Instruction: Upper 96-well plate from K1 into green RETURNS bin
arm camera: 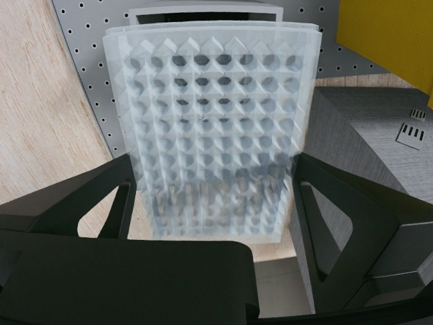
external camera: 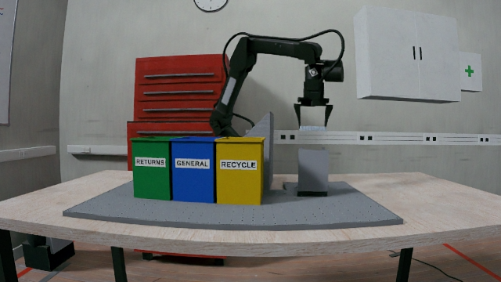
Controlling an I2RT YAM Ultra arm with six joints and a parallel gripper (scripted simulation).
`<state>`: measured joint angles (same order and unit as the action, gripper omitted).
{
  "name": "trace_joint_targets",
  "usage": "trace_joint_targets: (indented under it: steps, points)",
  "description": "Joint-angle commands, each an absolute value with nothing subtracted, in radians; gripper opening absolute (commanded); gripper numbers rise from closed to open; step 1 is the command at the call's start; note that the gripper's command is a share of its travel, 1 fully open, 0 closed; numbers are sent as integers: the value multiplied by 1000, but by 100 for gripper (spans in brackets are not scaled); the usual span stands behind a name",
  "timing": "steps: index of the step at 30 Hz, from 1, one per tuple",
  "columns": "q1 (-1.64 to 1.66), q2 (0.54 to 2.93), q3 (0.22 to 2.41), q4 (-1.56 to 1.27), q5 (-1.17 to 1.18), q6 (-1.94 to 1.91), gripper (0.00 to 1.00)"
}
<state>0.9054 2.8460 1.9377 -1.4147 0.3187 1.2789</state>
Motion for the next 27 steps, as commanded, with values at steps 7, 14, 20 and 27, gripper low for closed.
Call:
trace_joint_targets:
  steps: [7,14,20,27]
  points:
    - [934,2800,1979,-1431,319,1290,0]
    - [926,2788,1922,-1416,334,1209,0]
    - [882,2712,1819,-1378,350,1181,0]
    - [880,2650,1745,-1357,364,1161,0]
